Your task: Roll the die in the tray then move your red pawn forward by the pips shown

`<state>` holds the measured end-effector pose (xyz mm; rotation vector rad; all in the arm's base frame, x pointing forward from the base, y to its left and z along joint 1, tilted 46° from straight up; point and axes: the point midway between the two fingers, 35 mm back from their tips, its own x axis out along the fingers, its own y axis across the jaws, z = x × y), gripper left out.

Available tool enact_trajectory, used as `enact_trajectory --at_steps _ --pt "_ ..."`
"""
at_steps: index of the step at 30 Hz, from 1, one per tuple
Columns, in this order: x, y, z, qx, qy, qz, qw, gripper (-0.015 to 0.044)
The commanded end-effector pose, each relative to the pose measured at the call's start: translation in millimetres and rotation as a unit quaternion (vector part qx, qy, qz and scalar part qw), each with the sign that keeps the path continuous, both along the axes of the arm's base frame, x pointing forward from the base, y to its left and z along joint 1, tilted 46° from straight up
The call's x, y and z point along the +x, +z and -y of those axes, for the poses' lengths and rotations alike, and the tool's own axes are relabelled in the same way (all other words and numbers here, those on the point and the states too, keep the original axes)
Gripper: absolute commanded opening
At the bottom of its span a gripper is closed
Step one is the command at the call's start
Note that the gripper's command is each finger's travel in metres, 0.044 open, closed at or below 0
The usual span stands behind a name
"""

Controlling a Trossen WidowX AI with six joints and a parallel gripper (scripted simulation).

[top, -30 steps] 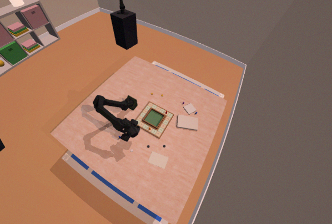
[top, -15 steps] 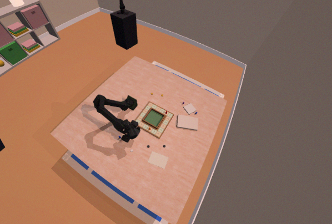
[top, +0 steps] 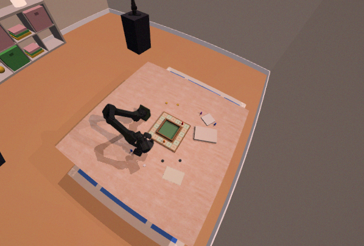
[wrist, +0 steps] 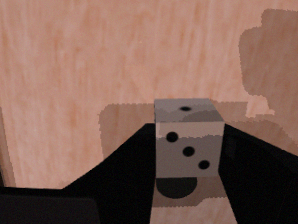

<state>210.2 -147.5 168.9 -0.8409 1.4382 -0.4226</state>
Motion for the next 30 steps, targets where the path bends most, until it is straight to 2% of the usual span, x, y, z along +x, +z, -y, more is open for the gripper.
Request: enact_trajectory --at_steps 1,3,4,30 --pt "-0.5 -1.8 0.1 0.002 0.002 -0.003 1.000 0.0057" --pt "-0.2 0.3 -2.5 0.002 0.003 -0.003 1.000 0.0005" --pt "0.0 2.8 -5.7 0.003 0.005 -0.002 1.000 0.0000" --pt "-29.6 82.3 -83.0 0.018 0.062 0.016 0.998 0.0000"
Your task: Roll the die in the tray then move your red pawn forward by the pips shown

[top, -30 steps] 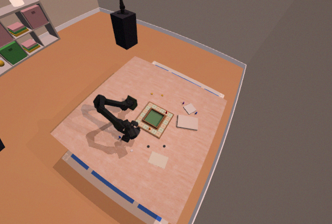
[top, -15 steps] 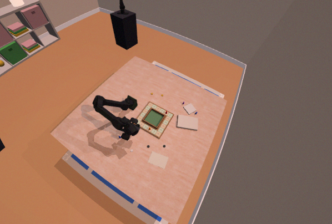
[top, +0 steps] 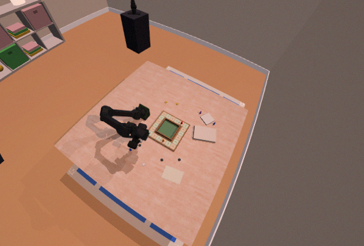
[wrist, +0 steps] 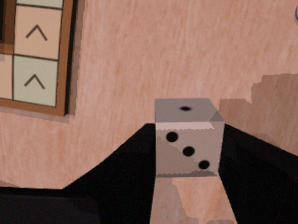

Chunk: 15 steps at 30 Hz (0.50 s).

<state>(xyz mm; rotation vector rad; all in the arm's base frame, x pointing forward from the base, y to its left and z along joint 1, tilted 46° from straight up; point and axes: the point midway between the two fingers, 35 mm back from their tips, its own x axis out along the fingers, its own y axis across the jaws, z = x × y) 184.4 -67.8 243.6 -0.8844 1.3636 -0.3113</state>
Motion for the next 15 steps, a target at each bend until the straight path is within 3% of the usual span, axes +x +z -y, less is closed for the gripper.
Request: enact_trajectory --at_steps 1,15 --pt "-3.8 7.6 -3.3 -0.001 0.002 0.006 1.000 0.0000" --pt "31.2 -27.3 -34.9 -0.015 0.102 -0.103 0.989 0.0000"
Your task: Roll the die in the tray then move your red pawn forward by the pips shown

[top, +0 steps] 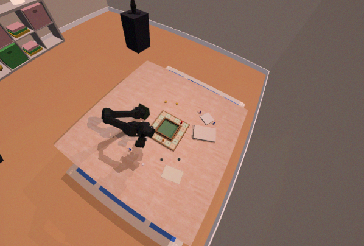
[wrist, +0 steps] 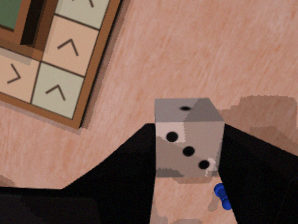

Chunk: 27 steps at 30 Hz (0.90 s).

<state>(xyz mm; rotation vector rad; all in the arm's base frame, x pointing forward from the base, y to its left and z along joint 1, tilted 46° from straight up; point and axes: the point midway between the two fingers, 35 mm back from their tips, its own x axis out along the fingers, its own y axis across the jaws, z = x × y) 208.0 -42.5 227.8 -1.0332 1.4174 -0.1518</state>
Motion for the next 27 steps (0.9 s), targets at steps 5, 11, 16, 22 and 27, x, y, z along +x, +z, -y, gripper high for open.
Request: enact_trajectory --at_steps 5,11,16,22,27 --pt "19.8 -29.4 -25.9 -0.020 0.078 -0.086 0.993 0.0000" --pt "33.5 -50.7 -45.0 -0.036 0.132 -0.143 0.980 0.0000" --pt "42.8 -69.7 -61.0 -0.049 0.175 -0.189 0.965 0.0000" --pt "50.8 -93.9 -80.1 -0.065 0.225 -0.242 0.942 0.0000" --pt "54.7 -115.2 -95.5 -0.079 0.265 -0.286 0.917 0.0000"
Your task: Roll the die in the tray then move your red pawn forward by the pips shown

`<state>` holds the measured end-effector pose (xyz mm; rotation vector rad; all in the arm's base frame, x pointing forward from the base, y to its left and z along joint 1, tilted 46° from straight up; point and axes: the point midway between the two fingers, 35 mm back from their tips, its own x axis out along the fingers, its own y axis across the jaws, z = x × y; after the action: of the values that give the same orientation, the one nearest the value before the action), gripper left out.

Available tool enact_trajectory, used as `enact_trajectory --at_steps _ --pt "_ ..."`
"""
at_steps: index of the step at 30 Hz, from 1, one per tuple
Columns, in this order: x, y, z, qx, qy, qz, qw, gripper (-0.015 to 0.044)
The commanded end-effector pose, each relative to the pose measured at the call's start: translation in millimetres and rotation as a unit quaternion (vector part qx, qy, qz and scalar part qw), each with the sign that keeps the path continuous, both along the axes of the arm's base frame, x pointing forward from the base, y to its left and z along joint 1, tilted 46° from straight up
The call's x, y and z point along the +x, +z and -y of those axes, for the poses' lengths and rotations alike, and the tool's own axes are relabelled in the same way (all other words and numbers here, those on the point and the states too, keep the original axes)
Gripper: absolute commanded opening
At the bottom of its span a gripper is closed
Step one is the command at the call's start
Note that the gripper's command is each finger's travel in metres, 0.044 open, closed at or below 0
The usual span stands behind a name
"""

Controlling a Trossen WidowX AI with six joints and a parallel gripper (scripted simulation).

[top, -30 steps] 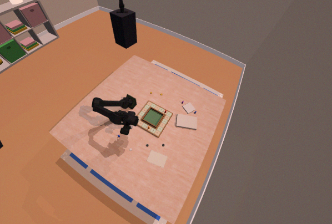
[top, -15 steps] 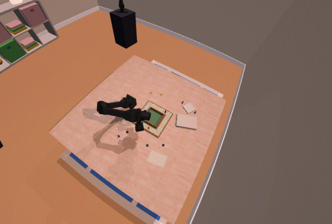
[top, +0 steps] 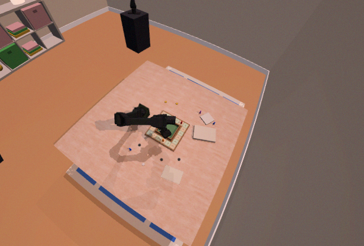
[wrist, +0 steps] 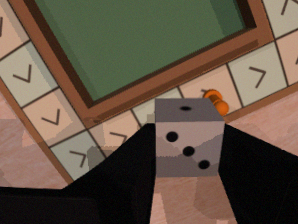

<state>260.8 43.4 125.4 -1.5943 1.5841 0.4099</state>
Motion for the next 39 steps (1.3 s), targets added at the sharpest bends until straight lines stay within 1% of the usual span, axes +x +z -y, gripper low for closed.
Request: enact_trajectory --at_steps 1,13,18,20,29,39 --pt "2.4 -17.3 -12.7 -0.010 0.035 -0.038 0.999 0.0000" --pt "1.1 -71.1 -45.3 -0.048 0.135 -0.146 0.979 0.0000" --pt "0.4 -74.3 -46.7 -0.048 0.140 -0.153 0.977 0.0000" --pt "-1.0 -75.8 -44.7 -0.028 0.136 -0.161 0.977 0.0000" --pt "-7.3 -83.2 -38.1 0.117 0.130 -0.190 0.966 0.0000" --pt "-8.1 -85.5 -38.6 0.272 0.162 -0.177 0.932 0.0000"
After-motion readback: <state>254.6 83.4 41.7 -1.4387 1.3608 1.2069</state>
